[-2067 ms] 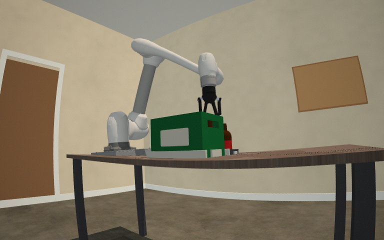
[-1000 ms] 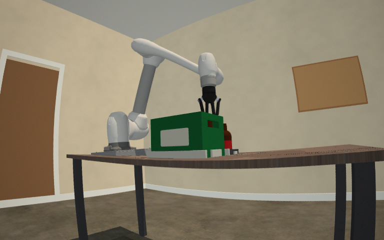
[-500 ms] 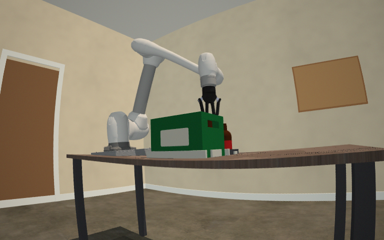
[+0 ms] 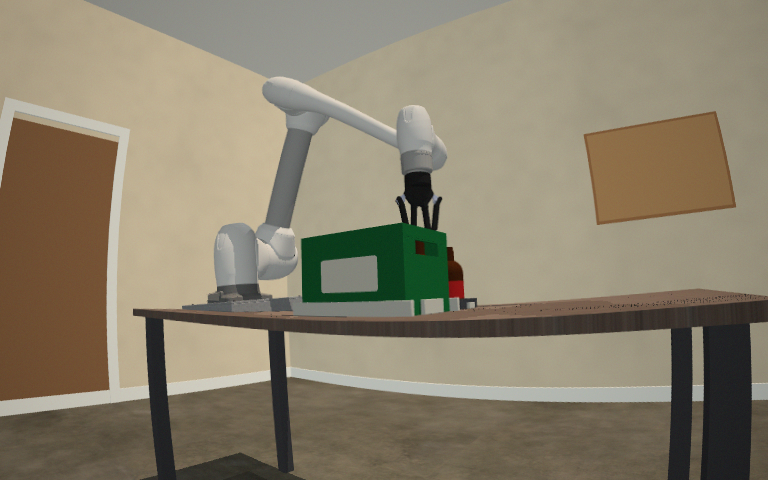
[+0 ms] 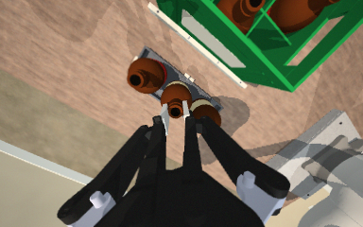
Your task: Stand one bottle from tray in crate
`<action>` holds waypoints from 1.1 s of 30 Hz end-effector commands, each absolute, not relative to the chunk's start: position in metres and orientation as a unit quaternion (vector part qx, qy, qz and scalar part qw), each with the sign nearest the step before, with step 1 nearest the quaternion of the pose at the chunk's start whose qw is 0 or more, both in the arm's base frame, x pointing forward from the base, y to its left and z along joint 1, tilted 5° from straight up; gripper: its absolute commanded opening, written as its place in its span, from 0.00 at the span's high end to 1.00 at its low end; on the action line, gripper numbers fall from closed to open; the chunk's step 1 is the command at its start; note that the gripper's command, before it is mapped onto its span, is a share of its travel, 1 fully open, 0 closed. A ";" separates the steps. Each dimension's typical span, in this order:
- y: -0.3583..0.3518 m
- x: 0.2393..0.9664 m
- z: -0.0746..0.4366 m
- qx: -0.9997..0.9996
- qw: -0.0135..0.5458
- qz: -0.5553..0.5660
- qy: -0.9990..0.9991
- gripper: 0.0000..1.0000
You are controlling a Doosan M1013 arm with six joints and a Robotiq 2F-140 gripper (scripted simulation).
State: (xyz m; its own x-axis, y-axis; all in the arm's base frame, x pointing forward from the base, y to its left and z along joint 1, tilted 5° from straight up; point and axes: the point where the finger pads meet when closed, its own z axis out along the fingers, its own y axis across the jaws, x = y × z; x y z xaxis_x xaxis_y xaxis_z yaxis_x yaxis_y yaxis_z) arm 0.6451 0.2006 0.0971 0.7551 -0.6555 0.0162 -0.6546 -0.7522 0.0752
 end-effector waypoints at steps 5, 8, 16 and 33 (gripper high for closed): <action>0.199 0.642 0.090 0.935 0.040 -0.009 -0.353 1.00; 0.199 0.642 0.090 0.935 0.040 -0.009 -0.353 1.00; 0.199 0.642 0.090 0.935 0.040 -0.009 -0.353 1.00; 0.199 0.642 0.098 0.935 0.040 -0.009 -0.353 1.00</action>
State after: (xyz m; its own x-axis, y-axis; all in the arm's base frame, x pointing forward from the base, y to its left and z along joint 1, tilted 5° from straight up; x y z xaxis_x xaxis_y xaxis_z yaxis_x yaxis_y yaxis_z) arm 0.6448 0.2006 0.0972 0.7550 -0.6555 0.0158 -0.6546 -0.7522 0.0758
